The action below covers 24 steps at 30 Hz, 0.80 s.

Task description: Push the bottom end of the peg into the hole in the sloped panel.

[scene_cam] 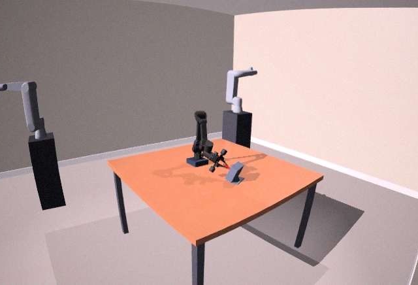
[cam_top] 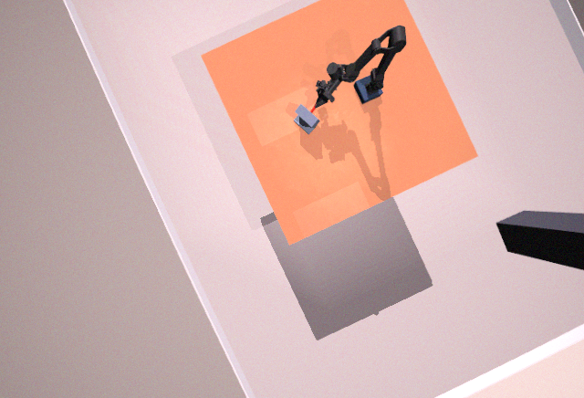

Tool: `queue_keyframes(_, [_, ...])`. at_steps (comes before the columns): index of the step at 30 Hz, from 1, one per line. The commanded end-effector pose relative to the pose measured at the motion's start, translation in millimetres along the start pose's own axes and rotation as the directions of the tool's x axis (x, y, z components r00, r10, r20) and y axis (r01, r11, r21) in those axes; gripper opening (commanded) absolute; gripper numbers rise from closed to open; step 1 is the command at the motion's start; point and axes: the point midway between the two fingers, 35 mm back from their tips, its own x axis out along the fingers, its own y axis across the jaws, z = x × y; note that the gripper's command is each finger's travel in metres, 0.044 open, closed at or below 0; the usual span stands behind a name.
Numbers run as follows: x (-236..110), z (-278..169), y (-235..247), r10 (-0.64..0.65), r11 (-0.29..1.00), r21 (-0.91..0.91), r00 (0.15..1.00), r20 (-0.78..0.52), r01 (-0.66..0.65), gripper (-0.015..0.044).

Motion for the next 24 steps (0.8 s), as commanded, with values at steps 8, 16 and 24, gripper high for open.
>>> queue_keyframes(8, [8.1, -0.4, -0.4, -0.001, 1.0, 0.003, 1.0, -0.001, 0.001, 0.0])
queue_keyframes(16, [12.7, -0.5, -0.3, 0.0, 1.0, 0.004, 1.0, -0.001, 0.0, 0.0])
queue_keyframes(24, [16.4, -0.5, -0.8, 0.0, 1.0, 0.004, 1.0, 0.0, 0.0, 0.0])
